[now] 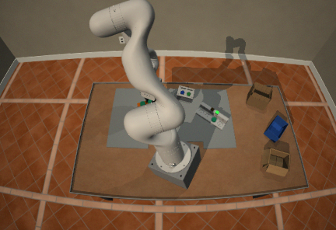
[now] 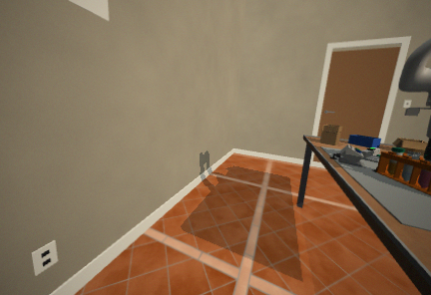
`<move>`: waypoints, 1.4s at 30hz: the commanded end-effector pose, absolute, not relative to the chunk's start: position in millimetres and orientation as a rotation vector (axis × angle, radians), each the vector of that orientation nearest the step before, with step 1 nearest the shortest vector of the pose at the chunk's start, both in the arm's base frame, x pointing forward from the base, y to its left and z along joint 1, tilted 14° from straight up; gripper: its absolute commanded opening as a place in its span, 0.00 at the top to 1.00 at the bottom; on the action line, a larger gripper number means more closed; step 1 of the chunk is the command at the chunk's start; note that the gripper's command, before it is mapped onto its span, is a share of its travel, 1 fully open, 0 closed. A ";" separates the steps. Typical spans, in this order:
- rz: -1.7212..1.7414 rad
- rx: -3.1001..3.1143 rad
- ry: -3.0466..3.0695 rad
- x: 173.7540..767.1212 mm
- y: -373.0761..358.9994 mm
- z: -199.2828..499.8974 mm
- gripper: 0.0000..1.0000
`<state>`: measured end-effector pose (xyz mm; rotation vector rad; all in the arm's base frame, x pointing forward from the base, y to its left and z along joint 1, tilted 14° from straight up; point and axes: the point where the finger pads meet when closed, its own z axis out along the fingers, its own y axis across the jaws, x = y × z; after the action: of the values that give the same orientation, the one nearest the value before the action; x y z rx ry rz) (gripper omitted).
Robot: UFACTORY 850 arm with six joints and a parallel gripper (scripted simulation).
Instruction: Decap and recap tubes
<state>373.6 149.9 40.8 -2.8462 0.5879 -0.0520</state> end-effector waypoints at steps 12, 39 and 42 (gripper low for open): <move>-0.019 -2.690 1.071 373.9 150.1 40.5 1.00; 0.172 -1.712 2.366 374.0 150.3 39.8 1.00; 0.192 -1.607 2.445 374.0 150.3 39.7 1.00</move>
<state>372.5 149.2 38.8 -1.7336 2.3245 0.0814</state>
